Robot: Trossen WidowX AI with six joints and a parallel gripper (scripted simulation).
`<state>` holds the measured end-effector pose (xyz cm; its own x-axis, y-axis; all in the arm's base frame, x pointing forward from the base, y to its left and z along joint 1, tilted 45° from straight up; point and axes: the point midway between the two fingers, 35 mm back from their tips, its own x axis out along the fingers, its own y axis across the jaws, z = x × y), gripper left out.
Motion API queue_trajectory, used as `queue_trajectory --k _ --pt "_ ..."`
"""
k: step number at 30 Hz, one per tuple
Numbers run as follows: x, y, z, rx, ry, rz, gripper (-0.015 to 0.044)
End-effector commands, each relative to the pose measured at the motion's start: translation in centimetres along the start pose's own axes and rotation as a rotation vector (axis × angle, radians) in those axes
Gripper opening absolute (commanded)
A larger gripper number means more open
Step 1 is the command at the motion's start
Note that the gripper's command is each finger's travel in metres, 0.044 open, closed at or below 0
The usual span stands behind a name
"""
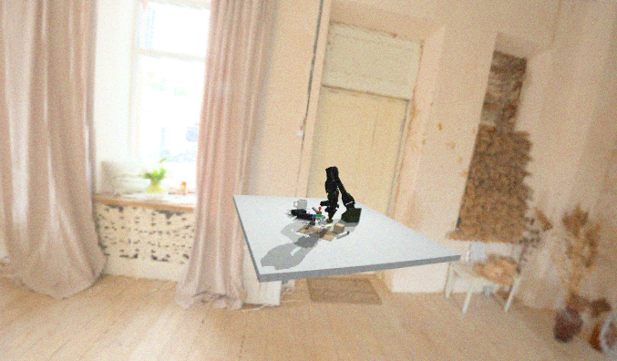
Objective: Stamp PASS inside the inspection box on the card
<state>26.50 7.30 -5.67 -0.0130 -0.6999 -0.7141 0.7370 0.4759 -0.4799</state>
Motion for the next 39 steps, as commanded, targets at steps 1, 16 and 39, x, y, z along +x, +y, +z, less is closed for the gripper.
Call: queue_trajectory --k 1,16,39 --pt "-0.8 0.2 0.0 0.006 0.003 0.007 0.0000" --pt "-3.3 0.2 0.0 0.006 0.004 0.007 0.0000" --pt "-4.8 -1.5 10.0 0.003 0.015 0.026 0.0000"
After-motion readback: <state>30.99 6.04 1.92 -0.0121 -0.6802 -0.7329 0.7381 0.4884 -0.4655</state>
